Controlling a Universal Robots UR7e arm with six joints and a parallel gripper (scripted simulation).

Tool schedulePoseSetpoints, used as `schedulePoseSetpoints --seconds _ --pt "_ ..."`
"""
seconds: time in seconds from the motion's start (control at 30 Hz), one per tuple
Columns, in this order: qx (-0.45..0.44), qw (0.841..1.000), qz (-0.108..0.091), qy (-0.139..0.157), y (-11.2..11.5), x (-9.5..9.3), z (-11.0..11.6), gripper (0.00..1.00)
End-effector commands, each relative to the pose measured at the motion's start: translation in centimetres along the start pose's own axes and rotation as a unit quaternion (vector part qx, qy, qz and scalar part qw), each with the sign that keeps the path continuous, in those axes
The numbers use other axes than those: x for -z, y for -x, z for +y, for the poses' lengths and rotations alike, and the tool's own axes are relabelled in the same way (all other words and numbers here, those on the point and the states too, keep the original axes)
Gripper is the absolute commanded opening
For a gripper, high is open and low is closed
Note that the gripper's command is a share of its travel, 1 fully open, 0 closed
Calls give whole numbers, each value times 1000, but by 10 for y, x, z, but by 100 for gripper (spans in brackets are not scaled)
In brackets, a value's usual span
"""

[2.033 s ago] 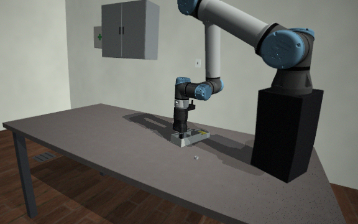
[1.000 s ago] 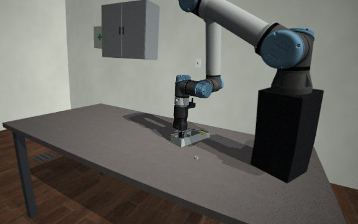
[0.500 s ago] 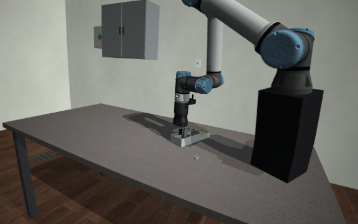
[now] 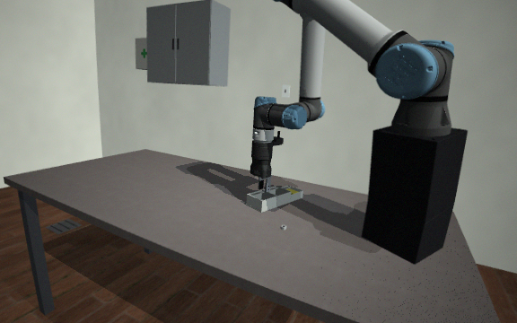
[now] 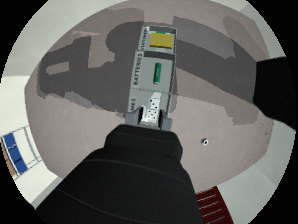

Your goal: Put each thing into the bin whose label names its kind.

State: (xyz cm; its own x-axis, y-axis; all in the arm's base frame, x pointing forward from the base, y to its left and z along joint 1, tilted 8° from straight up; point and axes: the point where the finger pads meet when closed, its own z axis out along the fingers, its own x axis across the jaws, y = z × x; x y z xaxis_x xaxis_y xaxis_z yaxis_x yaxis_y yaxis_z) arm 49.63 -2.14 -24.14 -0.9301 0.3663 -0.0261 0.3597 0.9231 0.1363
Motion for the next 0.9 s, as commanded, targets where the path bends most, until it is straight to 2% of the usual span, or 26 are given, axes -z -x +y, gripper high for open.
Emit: schedulePoseSetpoints --seconds 0.0,0.87 --pt "0 1000 -1 0 0 9 0 100" --pt "0 1000 -1 0 0 105 0 100"
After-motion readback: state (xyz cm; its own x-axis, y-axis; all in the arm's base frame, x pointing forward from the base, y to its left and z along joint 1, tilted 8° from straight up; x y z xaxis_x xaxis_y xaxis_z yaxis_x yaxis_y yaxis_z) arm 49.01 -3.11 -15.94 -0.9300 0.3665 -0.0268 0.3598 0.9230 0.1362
